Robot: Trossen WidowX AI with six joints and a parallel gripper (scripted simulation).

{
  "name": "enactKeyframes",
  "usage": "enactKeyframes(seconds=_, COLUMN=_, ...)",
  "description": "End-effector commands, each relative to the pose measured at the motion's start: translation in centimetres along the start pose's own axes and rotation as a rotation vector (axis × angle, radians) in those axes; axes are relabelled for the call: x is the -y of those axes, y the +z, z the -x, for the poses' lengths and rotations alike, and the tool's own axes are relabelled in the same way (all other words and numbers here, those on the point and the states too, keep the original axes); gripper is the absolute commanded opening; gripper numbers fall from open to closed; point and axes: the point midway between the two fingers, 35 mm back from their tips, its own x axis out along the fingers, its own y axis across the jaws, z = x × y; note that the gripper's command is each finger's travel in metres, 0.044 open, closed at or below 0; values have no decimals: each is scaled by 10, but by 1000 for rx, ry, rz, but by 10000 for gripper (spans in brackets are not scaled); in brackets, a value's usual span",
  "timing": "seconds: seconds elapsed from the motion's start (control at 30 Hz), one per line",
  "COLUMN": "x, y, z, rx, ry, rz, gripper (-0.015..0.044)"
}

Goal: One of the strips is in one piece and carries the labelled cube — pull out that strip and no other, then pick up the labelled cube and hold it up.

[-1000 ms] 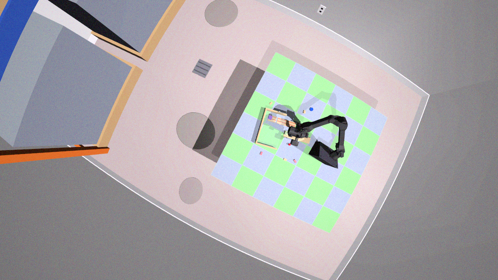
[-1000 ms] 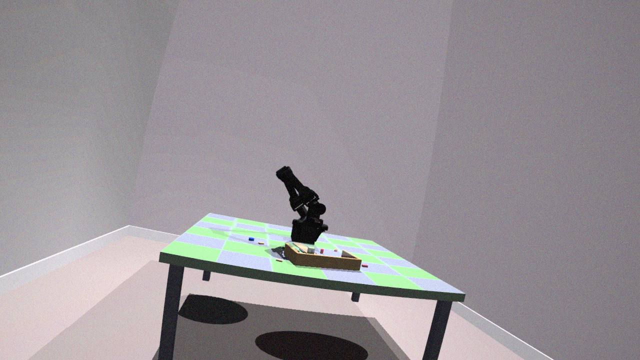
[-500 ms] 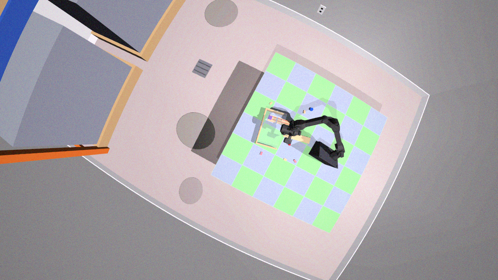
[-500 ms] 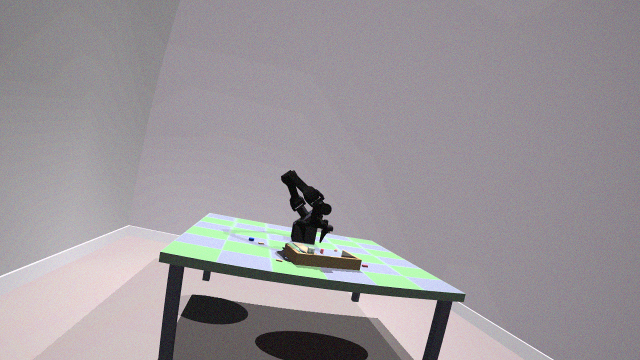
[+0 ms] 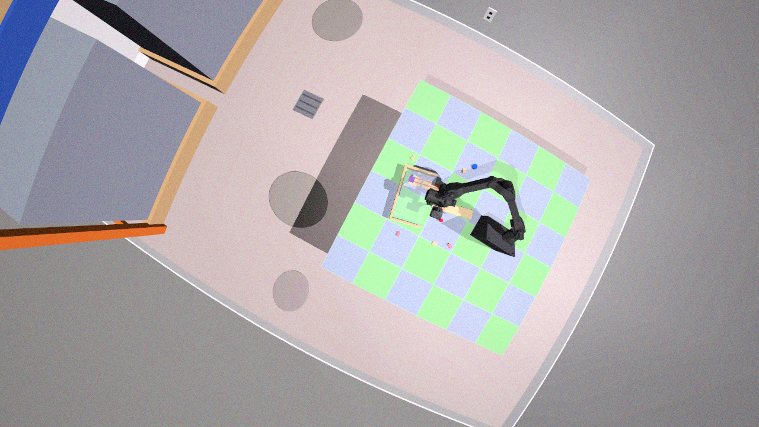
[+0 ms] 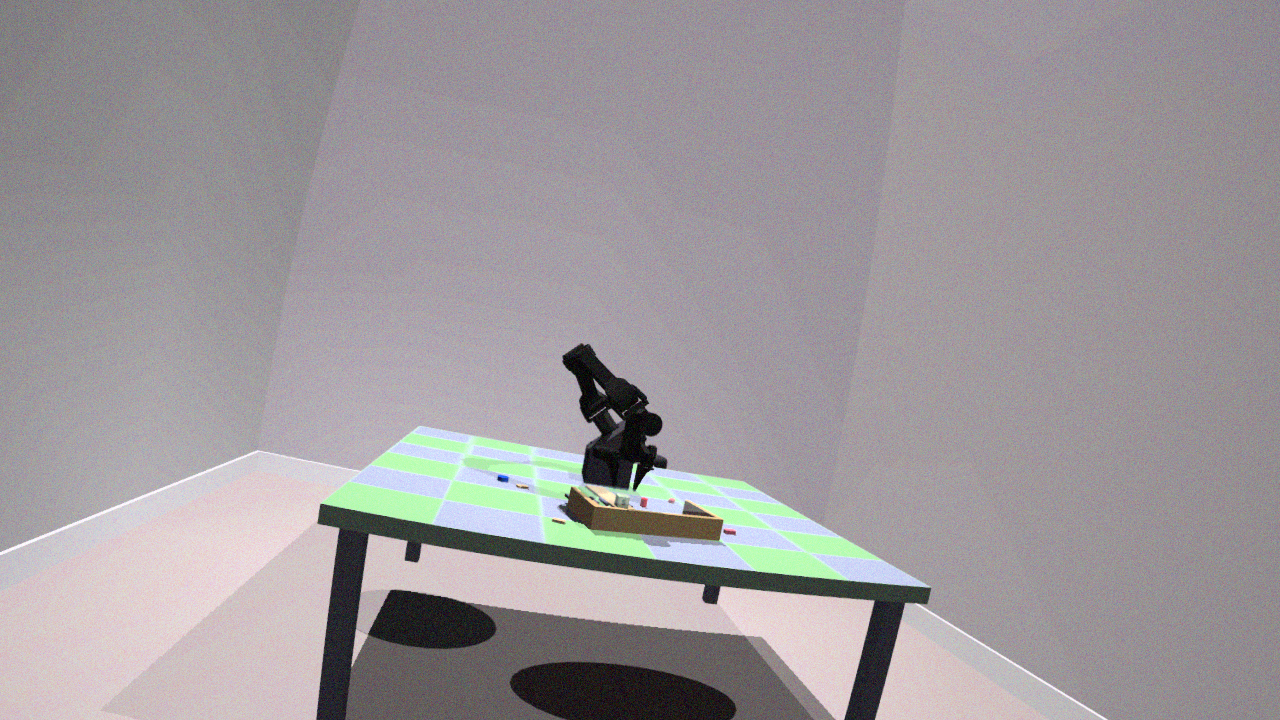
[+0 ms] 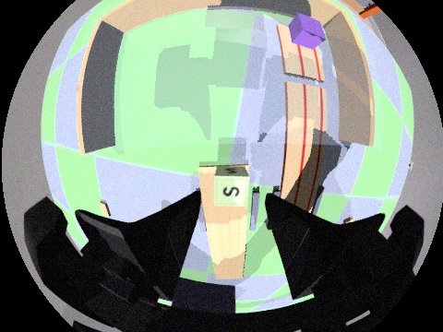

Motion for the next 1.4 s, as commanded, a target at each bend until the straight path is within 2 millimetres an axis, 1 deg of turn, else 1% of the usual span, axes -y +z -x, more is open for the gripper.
enactKeyframes(seconds=0.0, x=-1, y=-2, z=-8, rx=-7, ry=0, rz=6, gripper=250)
enactKeyframes(seconds=0.6, x=-1, y=-3, z=-38, rx=-8, ry=-2, rz=6, gripper=250)
enactKeyframes(seconds=0.77, x=-1, y=-3, z=-40, rx=-8, ry=-2, rz=6, gripper=250)
enactKeyframes(seconds=0.9, x=-1, y=-2, z=-38, rx=-4, ry=3, rz=0, gripper=145)
enactKeyframes(seconds=1.1, x=-1, y=-2, z=-38, rx=-4, ry=3, rz=0, gripper=105)
enactKeyframes(seconds=1.23, x=-1, y=-4, z=-36, rx=-4, ry=3, rz=1, gripper=0)
enactKeyframes(seconds=1.37, x=-4, y=-16, z=-25, rx=-5, ry=3, rz=3, gripper=0)
